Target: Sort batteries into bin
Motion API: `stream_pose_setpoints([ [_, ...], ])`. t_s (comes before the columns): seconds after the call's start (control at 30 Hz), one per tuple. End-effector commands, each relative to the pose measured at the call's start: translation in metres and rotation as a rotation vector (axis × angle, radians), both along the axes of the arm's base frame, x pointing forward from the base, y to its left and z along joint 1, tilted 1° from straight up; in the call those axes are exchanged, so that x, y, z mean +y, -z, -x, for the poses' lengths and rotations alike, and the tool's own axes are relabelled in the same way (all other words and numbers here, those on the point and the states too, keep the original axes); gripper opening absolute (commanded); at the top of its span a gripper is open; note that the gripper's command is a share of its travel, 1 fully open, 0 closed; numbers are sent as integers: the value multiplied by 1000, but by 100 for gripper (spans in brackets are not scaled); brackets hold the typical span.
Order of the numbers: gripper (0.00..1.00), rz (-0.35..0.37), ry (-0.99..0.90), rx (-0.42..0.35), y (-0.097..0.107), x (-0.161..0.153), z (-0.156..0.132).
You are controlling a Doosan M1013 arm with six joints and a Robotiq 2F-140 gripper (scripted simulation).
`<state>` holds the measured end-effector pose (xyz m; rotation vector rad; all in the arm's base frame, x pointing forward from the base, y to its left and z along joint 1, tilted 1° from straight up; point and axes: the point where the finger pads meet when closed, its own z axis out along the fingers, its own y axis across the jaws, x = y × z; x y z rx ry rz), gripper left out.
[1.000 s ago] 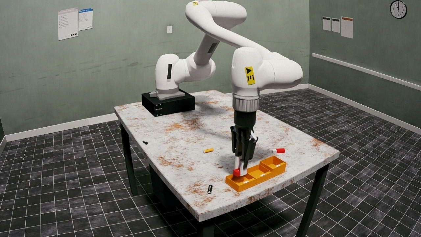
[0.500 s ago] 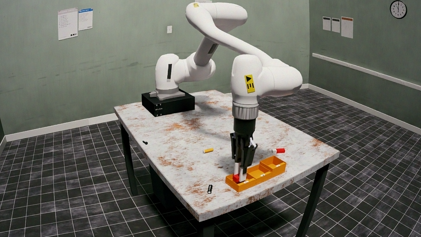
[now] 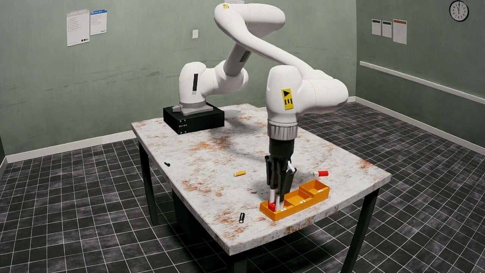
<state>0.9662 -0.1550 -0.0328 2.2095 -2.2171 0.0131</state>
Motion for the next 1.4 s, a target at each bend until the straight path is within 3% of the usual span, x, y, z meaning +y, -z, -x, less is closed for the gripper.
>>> stream_pose_setpoints([
  [0.0, 28, 0, 0, 0, 0, 0, 0],
  [0.53, 28, 0, 0, 0, 0, 0, 0],
  [1.37, 28, 0, 0, 0, -33, 1, 0],
])
